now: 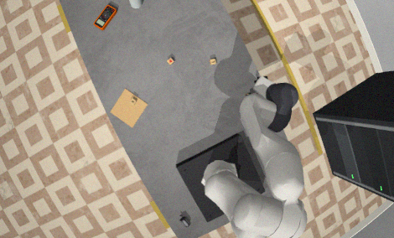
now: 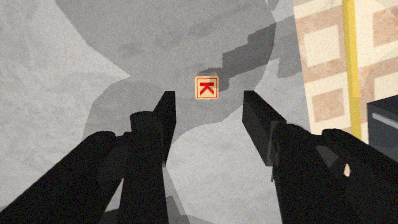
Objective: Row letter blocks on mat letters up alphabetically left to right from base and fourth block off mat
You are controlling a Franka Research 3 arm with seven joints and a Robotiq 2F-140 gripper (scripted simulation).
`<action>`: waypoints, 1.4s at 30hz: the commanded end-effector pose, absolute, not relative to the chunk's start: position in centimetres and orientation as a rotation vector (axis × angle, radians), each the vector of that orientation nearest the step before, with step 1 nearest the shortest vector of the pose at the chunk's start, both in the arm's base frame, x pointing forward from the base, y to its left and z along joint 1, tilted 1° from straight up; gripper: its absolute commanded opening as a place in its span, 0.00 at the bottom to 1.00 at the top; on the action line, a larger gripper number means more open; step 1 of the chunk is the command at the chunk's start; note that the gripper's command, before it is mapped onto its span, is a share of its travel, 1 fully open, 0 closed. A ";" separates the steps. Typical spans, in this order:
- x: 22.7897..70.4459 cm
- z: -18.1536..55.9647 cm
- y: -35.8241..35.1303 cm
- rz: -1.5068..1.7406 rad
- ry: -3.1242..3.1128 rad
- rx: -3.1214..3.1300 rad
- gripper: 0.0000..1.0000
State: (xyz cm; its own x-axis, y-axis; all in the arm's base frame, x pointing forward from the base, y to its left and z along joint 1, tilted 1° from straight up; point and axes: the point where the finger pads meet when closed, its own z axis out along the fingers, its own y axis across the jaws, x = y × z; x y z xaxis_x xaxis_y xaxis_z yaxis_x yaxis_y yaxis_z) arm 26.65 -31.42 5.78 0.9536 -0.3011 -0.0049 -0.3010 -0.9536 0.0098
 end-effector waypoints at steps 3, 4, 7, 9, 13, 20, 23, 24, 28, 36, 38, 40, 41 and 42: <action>26.7 5.8 -31.5 -0.003 -0.458 3.098 0.43; 26.7 5.8 -31.5 -0.003 -0.458 3.098 0.43; 26.7 5.8 -31.5 -0.003 -0.458 3.098 0.43; 26.7 5.8 -31.5 -0.003 -0.458 3.098 0.43; 26.7 5.7 -31.5 -0.003 -0.458 3.098 0.43; 26.7 5.4 -31.5 -0.003 -0.458 3.098 0.43; 26.7 5.2 -31.5 -0.003 -0.458 3.098 0.43; 26.7 5.1 -31.5 -0.003 -0.458 3.098 0.43; 26.7 4.6 -31.5 -0.003 -0.458 3.098 0.43; 26.7 3.6 -31.5 -0.003 -0.458 3.098 0.43; 26.7 3.3 -31.5 -0.003 -0.458 3.098 0.43; 26.7 3.0 -31.5 -0.003 -0.458 3.098 0.43; 26.7 2.8 -31.5 -0.003 -0.458 3.098 0.43; 26.7 2.7 -31.5 -0.003 -0.458 3.098 0.43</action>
